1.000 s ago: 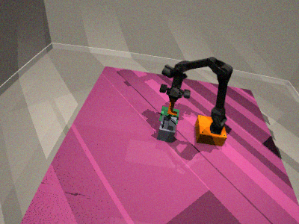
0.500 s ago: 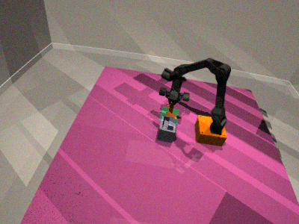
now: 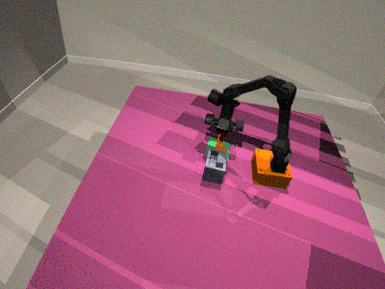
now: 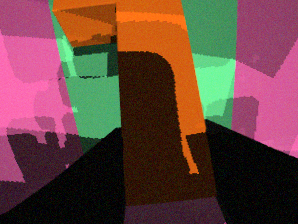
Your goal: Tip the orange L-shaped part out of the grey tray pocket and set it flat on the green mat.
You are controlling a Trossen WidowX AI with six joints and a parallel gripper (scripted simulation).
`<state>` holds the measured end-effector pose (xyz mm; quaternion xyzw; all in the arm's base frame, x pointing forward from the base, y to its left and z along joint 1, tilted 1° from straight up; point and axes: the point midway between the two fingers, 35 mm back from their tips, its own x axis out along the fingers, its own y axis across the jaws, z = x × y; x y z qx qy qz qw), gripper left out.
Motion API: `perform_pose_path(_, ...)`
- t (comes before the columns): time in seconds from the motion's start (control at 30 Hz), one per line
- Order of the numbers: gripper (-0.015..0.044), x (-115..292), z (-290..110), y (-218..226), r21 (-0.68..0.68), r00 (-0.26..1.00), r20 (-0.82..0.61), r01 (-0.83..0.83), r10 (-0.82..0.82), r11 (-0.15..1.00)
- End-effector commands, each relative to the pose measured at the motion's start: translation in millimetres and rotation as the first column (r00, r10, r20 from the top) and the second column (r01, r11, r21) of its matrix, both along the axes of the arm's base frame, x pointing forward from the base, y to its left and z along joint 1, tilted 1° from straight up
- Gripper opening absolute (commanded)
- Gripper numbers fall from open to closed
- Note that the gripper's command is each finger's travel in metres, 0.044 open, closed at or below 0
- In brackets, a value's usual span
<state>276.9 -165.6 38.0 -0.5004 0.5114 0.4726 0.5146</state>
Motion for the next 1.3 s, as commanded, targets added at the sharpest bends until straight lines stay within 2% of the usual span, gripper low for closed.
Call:
perform_pose_path(0.0, 0.0, 0, -1, 0, 0.002, 1.0, 0.0, -0.004, 0.004, 1.0)
perform_pose_path(0.27, 0.0, 0, 0, 0, 0.0, 1.0, -0.001, 0.0, 0.0, 1.0)
perform_pose_path(0.6, 0.0262, 0, 3, 0, 0.0, 1.0, -0.001, 0.0, 0.0, 1.0)
perform_pose_path(0.77, 0.0394, 2, 47, -1, 0.001, 1.0, 0.0, -0.002, 0.002, 1.0)
perform_pose_path(0.83, 0.04, -1, 77, 1, 0.002, 1.0, 0.0, -0.004, 0.004, 1.0)
perform_pose_path(0.9, 0.04, -2, 88, 2, 0.002, 1.0, 0.0, -0.004, 0.004, 1.0)
perform_pose_path(1.27, 0.04, 1, 86, 0, -0.007, 1.0, 0.012, -0.001, 0.001, 1.0)
